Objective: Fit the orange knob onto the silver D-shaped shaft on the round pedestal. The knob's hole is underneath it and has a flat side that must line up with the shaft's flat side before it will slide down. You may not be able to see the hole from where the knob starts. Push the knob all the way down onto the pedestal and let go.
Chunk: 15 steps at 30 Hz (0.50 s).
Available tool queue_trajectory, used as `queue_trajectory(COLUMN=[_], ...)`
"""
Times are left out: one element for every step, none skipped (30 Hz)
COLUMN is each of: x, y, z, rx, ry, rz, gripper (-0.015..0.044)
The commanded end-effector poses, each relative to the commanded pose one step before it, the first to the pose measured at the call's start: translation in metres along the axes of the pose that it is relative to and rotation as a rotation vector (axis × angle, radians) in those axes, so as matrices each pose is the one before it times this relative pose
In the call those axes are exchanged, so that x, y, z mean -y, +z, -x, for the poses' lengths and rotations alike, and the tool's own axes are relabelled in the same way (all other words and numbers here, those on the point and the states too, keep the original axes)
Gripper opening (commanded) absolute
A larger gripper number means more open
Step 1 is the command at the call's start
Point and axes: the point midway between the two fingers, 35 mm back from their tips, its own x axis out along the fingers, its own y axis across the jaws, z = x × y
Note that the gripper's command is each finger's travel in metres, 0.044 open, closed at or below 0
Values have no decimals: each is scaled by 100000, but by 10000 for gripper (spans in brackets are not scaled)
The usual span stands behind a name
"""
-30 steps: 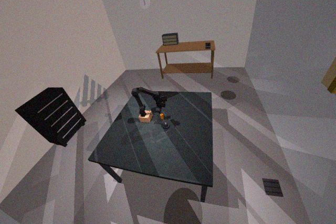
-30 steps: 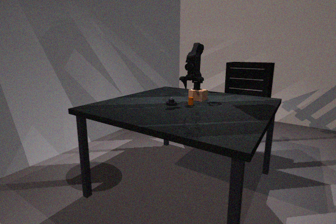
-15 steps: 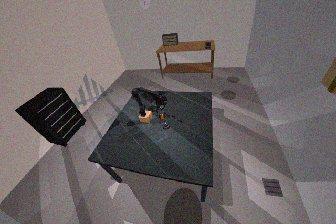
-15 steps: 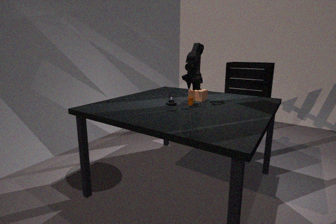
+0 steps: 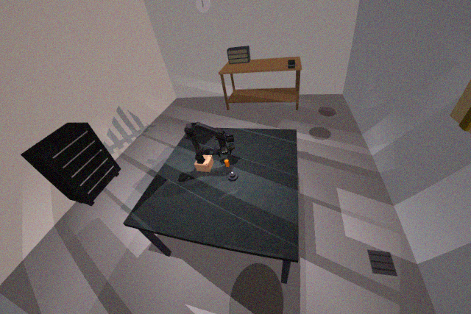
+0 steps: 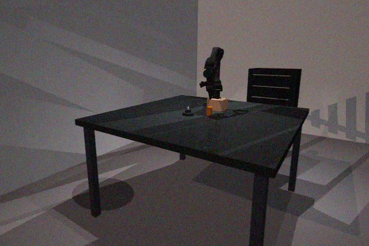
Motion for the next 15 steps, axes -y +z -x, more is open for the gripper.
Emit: queue_trajectory(x=[51,40,20,0,0,0,0,-1,2,14,17,7,0,0,0], y=[65,-10,-5,0,0,0,0,2,6,6,2,0,0,0,0], z=[-2234,-804,-266,0,0,0,0,-122,-364,-543,-360,-120,0,0,0], rx=[363,-2,-1,0,0,0,0,0,0,-1,-1,0,0,0,0], ry=[-455,-8,-3,0,0,0,0,-1,-2,-5,-4,-1,0,0,0], rz=[-1605,0,0,0,0,0,0,0,0,0,0,0,0,0,0], gripper=[440,440,440,440,440,440,440,440,440,440,440,440,440,440,440])
